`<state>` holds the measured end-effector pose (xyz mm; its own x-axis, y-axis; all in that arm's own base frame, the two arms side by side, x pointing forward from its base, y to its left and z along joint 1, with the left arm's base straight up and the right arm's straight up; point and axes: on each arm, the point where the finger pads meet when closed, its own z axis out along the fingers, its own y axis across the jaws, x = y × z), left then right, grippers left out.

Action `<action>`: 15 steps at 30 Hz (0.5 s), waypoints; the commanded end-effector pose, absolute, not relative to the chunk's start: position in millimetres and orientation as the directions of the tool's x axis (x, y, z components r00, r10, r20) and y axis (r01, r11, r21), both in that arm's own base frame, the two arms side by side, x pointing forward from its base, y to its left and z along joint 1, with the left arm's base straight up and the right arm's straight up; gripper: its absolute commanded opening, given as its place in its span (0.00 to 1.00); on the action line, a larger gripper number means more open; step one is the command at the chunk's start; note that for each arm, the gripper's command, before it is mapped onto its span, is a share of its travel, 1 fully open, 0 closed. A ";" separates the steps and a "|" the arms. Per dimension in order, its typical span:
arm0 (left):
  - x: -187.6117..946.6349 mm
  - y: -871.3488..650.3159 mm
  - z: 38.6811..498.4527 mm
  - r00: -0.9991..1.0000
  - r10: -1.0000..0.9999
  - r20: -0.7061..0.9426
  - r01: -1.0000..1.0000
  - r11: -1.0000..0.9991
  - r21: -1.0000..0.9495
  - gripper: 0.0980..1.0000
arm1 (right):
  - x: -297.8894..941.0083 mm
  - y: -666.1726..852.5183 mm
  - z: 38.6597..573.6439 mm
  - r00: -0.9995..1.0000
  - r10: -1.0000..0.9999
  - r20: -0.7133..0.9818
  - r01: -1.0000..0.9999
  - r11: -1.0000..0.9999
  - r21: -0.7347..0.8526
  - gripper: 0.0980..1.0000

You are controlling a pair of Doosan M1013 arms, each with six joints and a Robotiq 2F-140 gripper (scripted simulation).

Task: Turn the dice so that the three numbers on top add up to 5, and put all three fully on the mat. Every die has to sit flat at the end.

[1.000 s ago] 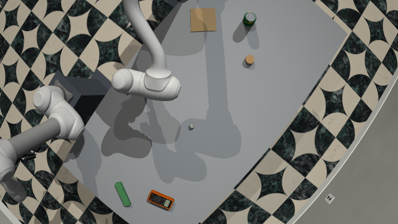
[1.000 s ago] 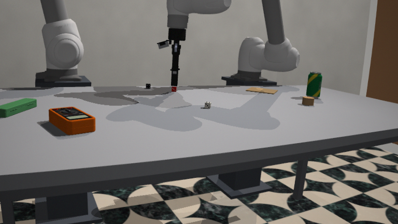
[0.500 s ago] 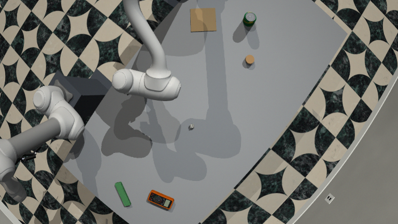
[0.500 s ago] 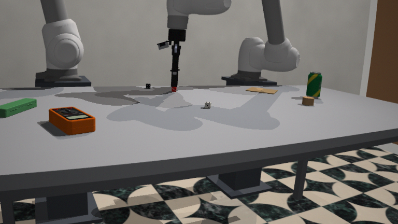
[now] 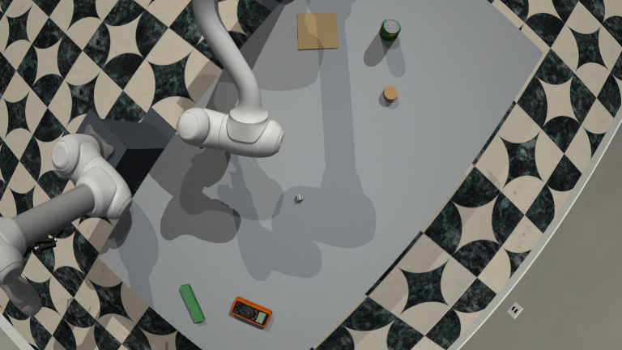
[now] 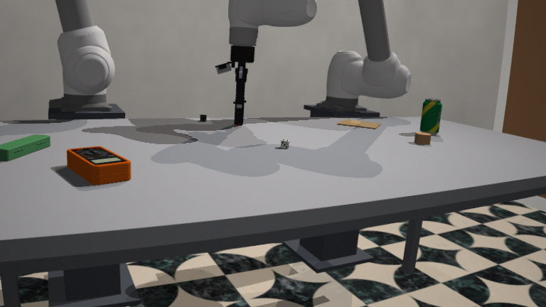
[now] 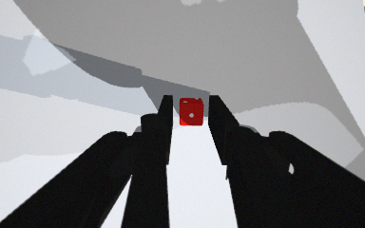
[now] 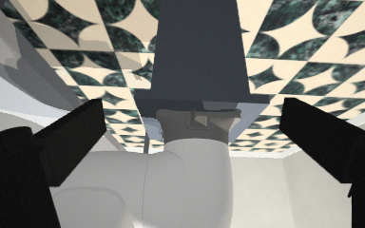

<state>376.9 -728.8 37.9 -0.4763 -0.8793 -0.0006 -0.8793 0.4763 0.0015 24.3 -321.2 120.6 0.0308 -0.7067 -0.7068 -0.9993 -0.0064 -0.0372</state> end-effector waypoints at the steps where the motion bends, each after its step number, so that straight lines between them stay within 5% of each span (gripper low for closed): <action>1: 377.2 -729.2 36.2 -0.476 -0.879 0.000 -0.879 0.476 0.000 0.21 | 24.4 -321.5 121.0 0.031 -0.707 -0.706 -0.999 -0.006 -0.038 1.00; 15: 377.2 -729.2 34.8 -0.476 -0.879 0.000 -0.879 0.476 0.000 0.21 | 24.4 -321.5 121.0 0.031 -0.707 -0.706 -0.999 -0.006 -0.038 1.00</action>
<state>376.9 -728.8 33.7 -0.4763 -0.8793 -0.0006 -0.8793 0.4763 0.0014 24.3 -321.2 120.6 0.0308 -0.7067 -0.7068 -0.9993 -0.0064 -0.0372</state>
